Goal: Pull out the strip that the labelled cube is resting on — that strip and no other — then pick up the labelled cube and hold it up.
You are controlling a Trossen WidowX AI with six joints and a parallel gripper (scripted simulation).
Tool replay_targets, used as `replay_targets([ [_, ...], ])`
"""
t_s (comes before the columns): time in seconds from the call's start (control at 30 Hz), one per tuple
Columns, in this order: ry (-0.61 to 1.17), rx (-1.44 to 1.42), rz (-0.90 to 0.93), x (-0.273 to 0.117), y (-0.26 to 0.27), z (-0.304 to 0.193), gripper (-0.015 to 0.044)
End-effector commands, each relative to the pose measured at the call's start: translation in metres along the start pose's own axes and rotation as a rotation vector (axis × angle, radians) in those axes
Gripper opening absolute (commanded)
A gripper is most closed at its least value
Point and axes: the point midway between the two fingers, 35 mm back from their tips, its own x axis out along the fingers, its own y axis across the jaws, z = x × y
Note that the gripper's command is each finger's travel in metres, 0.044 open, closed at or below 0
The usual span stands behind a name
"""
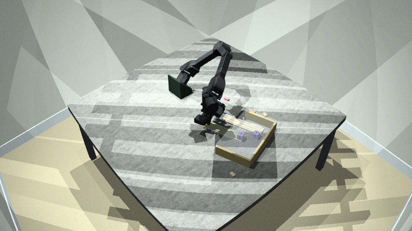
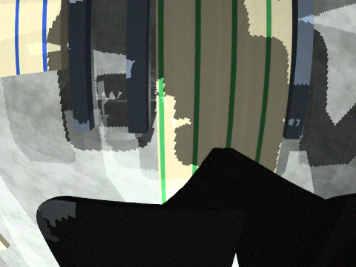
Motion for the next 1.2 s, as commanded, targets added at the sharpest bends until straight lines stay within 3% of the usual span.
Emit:
replay_targets([
  [0.0,0.022,0.005,0.002,0.004,0.002,-0.013,0.0000],
  [1.17,0.023,0.007,0.002,0.003,0.003,-0.065,0.0000],
])
